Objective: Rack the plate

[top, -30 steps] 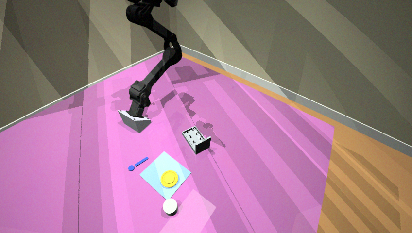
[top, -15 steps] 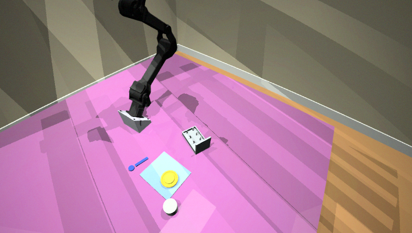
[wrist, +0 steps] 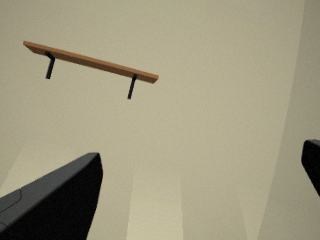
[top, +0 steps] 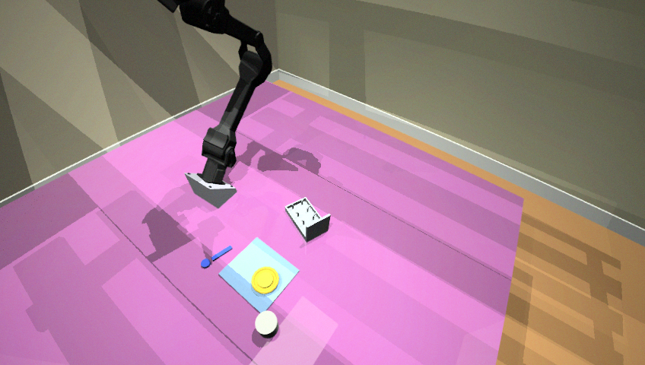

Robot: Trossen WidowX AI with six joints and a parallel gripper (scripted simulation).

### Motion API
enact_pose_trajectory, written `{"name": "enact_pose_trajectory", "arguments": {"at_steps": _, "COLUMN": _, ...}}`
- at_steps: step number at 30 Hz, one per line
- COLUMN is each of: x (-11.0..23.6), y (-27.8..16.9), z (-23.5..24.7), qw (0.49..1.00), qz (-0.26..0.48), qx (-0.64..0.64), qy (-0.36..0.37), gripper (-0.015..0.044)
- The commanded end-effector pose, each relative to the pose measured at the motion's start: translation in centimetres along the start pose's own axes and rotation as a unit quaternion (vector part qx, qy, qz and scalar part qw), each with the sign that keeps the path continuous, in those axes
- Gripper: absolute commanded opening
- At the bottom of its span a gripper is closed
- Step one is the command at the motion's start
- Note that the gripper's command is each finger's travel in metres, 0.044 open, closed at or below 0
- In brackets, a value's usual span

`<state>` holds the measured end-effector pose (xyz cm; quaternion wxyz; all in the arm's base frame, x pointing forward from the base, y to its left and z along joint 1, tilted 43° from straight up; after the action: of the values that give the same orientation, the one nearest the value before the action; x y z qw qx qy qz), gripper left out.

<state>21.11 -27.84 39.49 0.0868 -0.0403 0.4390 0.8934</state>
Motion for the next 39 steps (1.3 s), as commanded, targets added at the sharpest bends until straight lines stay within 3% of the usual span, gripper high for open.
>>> {"name": "enact_pose_trajectory", "arguments": {"at_steps": 1, "x": -1.7, "y": -1.2, "z": -1.2, "qw": 1.000, "qz": 0.023, "qx": -0.013, "qy": -0.012, "gripper": 0.0400}}
{"name": "enact_pose_trajectory", "arguments": {"at_steps": 19, "x": -7.5, "y": -8.2, "z": -6.3, "qw": 0.980, "qz": 0.156, "qx": -0.066, "qy": -0.106, "gripper": 0.0400}}
{"name": "enact_pose_trajectory", "arguments": {"at_steps": 39, "x": -11.2, "y": -18.3, "z": -10.5, "qw": 0.896, "qz": 0.406, "qx": -0.059, "qy": -0.166, "gripper": 0.0400}}
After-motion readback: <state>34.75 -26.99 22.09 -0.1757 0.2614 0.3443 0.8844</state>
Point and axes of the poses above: the point midway between the two fingers, 35 mm back from their tips, its own x axis back along the fingers, its own z axis across the jaws, y = z × x, the point moved 8 cm from there along x, back along the fingers, and after that the axes turned 14 degrees about -x, right-handed, at the moved point
